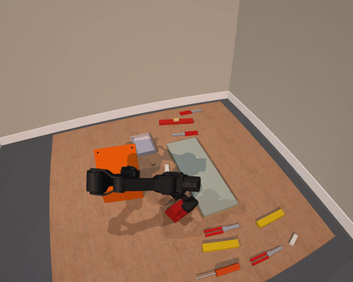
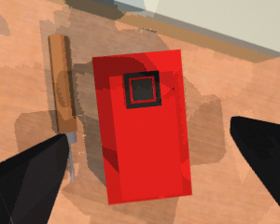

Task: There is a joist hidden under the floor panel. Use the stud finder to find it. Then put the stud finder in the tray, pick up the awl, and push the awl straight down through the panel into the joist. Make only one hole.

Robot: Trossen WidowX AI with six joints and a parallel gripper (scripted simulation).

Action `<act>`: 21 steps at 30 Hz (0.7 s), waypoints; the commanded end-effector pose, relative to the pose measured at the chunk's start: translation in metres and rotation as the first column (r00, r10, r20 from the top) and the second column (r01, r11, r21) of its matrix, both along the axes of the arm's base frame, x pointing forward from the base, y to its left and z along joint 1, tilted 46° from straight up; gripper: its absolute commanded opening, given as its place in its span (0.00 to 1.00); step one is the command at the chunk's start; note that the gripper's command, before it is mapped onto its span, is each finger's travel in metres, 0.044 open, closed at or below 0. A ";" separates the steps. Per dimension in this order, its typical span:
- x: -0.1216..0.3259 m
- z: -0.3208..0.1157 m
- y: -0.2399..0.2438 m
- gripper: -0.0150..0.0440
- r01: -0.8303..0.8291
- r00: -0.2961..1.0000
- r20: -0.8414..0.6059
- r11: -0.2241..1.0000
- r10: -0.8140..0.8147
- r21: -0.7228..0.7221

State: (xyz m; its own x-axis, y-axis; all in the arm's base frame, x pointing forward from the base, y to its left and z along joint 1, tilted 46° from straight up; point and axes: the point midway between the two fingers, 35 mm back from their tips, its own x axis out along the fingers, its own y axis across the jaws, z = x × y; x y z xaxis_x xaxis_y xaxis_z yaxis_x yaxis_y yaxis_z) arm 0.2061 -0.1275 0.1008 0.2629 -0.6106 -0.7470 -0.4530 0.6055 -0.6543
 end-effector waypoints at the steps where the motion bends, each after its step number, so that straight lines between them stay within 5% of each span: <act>1: 0.000 -0.002 0.000 1.00 0.008 1.000 -0.008 1.000 -0.008 -0.001; 21: 0.005 -0.018 -0.015 1.00 0.009 1.000 -0.009 1.000 -0.009 0.001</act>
